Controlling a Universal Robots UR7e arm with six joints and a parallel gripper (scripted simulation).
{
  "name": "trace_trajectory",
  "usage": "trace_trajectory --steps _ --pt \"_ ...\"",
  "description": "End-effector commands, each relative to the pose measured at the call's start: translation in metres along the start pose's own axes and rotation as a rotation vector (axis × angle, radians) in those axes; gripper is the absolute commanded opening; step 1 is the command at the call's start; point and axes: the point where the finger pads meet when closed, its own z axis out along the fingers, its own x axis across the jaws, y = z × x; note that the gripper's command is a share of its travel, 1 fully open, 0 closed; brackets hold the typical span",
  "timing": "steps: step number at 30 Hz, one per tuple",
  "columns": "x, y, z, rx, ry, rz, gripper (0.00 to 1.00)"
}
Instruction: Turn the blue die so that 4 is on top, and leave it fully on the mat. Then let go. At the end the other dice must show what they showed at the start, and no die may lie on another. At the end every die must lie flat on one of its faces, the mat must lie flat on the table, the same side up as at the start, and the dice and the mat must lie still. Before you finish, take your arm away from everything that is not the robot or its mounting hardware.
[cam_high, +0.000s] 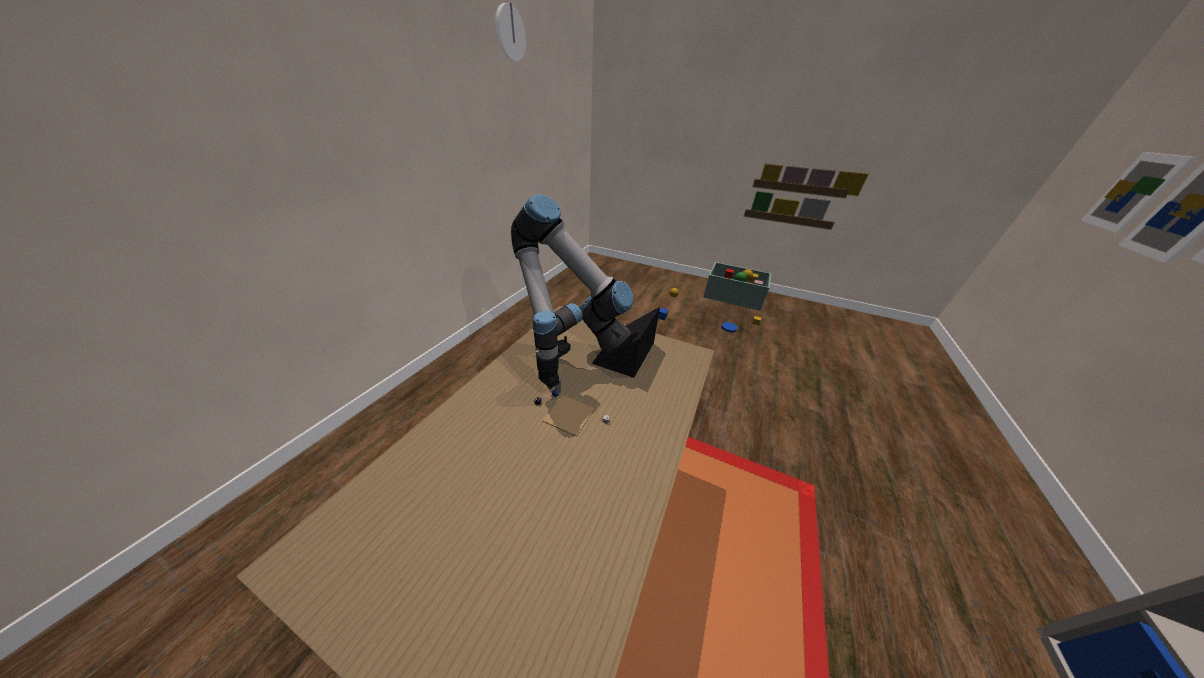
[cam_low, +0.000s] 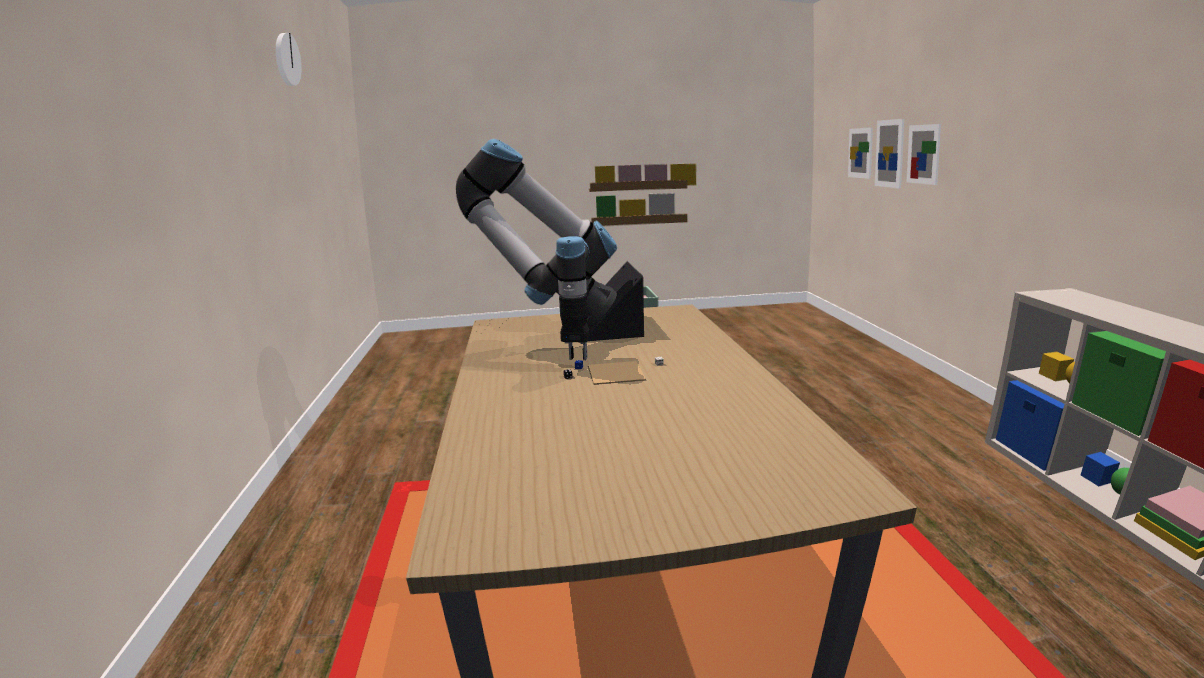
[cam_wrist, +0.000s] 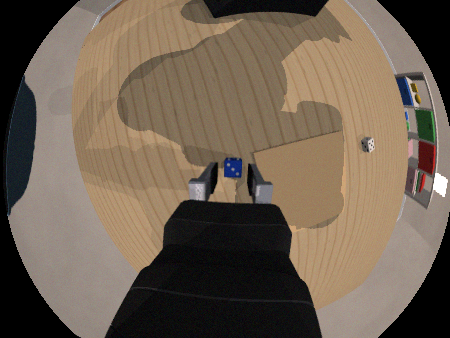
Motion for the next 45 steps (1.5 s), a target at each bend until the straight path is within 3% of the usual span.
trace_trajectory --steps 1,33,45 --pt "0.000 -0.001 0.000 0.002 0.000 0.000 0.70" --pt "0.000 -0.001 0.003 0.002 0.000 0.000 0.70" --pt "0.000 -0.001 0.019 0.002 0.000 0.000 0.70"
